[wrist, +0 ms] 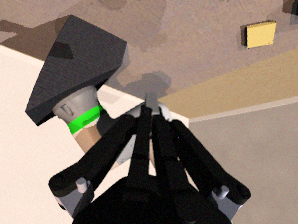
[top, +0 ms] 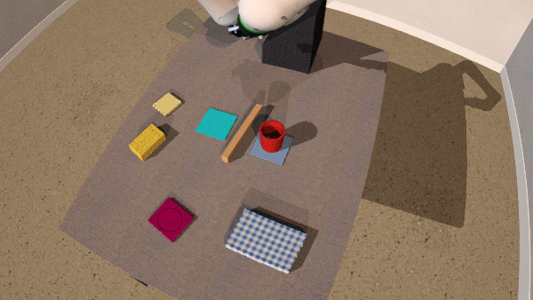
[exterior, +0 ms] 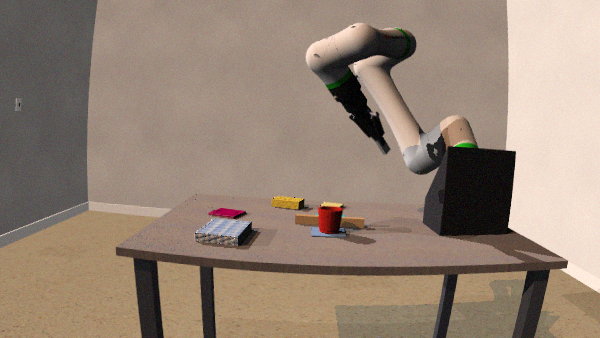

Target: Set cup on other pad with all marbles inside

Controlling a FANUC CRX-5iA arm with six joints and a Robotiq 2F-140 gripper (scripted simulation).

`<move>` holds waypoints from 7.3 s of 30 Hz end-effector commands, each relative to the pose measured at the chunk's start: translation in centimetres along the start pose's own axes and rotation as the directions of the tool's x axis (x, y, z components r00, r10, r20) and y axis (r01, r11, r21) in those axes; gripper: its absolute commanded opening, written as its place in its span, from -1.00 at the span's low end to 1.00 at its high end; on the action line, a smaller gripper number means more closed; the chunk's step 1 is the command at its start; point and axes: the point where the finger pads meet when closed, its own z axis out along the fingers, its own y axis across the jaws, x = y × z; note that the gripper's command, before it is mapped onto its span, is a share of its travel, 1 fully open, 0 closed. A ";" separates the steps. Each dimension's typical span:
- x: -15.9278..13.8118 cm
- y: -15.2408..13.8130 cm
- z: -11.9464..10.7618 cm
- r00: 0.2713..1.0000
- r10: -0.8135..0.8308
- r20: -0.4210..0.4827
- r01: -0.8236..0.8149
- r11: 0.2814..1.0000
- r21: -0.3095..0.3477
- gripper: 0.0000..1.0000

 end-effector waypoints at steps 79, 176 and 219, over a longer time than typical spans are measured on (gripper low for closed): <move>25.1 -2.9 -6.3 -0.454 0.783 0.425 -0.556 -0.622 0.551 0.18; 31.9 -2.8 0.7 -0.454 0.783 0.425 -0.557 -0.622 0.551 0.17; 31.9 -2.8 0.7 -0.454 0.783 0.425 -0.557 -0.622 0.551 0.08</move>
